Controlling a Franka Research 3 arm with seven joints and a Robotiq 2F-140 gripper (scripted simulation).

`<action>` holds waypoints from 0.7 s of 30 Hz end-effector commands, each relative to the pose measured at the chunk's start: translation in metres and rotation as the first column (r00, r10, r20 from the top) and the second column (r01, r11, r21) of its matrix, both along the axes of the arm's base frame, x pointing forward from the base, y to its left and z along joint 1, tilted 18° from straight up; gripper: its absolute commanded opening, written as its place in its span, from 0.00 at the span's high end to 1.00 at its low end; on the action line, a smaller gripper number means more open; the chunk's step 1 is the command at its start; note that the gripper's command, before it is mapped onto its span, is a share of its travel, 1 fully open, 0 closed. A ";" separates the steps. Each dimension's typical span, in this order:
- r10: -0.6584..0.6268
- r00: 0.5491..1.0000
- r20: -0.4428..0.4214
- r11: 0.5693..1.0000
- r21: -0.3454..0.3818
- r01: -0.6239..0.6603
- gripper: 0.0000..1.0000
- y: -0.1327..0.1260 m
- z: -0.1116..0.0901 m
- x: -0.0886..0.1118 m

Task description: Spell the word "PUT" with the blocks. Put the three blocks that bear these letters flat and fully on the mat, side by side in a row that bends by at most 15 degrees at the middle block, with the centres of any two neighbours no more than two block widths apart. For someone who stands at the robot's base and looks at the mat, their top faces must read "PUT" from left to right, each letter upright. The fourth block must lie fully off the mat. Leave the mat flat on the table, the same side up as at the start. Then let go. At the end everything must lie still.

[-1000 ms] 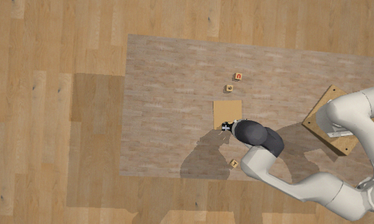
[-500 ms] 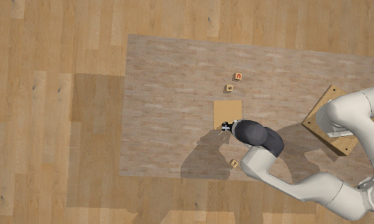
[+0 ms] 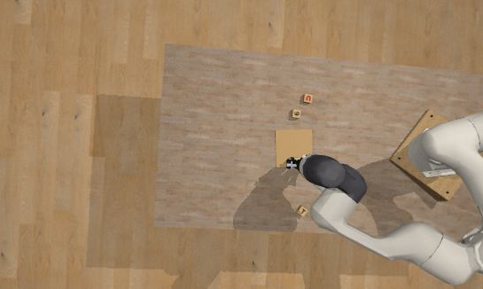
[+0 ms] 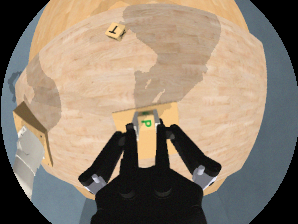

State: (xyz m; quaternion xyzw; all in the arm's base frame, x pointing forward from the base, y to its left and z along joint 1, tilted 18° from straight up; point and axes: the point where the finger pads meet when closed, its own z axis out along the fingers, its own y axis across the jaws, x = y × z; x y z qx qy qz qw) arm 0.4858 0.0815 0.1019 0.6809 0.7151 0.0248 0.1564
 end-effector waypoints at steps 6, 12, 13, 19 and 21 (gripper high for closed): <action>0.003 1.000 0.004 1.000 0.000 -0.003 0.77 0.000 0.000 0.002; 0.003 1.000 0.004 1.000 0.000 -0.003 0.72 0.000 0.000 0.002; 0.003 1.000 0.004 1.000 0.000 -0.003 0.72 0.000 0.000 0.002; 0.003 1.000 0.004 1.000 0.000 -0.003 0.72 0.000 0.000 0.002; 0.003 1.000 0.004 1.000 0.000 -0.003 0.72 0.000 0.000 0.002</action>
